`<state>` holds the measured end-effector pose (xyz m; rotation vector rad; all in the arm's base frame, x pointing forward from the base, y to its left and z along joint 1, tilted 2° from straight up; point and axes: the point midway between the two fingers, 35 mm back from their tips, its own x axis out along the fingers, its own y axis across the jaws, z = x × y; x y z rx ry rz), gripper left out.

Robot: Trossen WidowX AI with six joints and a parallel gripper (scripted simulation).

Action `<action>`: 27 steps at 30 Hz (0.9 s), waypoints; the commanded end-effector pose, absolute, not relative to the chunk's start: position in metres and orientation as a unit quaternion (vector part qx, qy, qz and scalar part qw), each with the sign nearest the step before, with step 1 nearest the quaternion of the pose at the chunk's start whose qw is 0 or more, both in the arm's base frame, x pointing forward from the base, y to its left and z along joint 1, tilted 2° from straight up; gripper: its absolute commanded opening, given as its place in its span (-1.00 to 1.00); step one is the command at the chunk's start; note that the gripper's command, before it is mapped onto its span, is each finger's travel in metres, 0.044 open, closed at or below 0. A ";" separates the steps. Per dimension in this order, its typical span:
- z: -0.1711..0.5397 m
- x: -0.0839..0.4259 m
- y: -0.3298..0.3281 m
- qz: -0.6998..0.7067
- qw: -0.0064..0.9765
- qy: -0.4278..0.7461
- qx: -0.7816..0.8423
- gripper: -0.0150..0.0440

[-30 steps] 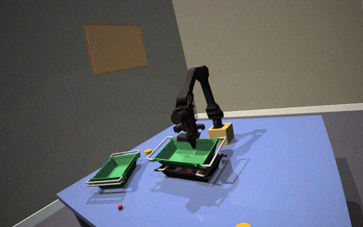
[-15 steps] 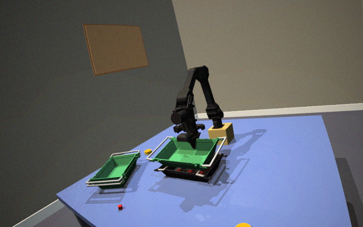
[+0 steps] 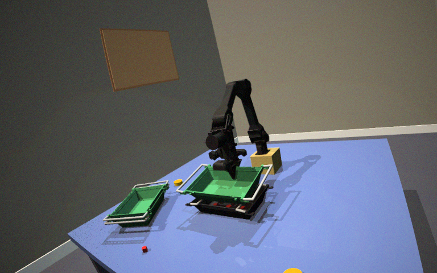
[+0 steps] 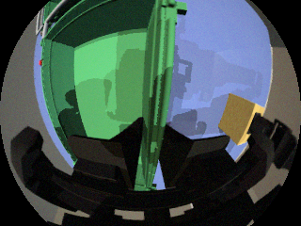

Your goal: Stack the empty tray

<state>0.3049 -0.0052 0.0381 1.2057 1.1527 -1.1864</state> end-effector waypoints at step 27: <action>0.023 0.295 -0.006 -0.502 0.514 0.490 0.494 -0.49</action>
